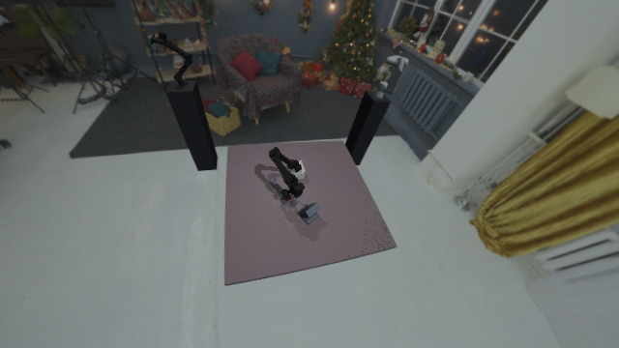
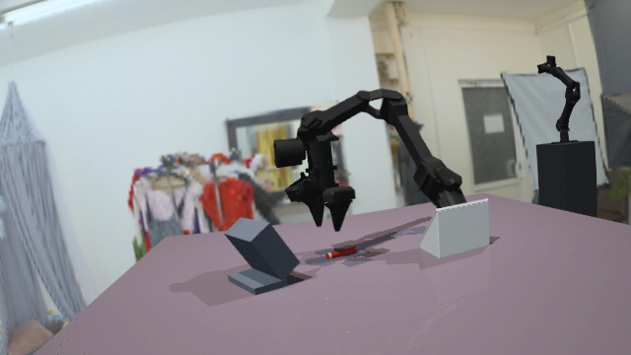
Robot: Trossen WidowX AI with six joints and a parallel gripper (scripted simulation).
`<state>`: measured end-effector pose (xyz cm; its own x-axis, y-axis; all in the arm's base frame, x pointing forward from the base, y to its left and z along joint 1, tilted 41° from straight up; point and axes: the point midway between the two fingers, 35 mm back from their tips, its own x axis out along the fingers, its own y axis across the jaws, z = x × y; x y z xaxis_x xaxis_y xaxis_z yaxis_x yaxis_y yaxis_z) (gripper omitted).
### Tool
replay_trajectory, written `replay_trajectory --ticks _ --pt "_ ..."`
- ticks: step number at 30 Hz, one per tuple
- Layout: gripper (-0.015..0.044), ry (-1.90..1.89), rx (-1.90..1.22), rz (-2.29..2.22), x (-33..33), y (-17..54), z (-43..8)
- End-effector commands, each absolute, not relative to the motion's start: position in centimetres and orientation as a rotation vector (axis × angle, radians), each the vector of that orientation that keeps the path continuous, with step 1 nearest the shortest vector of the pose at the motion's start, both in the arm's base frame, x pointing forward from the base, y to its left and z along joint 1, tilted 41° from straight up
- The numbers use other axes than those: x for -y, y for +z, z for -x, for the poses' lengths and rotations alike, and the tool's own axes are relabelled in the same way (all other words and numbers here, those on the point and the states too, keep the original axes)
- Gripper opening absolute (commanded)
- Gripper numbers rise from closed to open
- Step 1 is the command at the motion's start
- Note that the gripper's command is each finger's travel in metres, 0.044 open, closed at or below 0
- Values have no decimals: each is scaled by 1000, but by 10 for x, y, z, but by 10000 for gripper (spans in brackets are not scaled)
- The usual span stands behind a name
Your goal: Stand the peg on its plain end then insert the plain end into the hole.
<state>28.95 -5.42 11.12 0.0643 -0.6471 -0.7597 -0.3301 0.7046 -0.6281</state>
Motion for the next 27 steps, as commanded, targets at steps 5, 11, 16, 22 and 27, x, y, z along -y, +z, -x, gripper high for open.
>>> replay_trajectory --ticks 5,11,16,22,27 --pt "440 -285 -1543 839 63 100 -291" --pt "440 -285 -1542 839 69 93 -292" --pt "440 -285 -1542 839 74 87 -293" --pt "440 -286 -1542 840 81 80 -293" --pt "440 -286 -1542 840 86 74 -293"
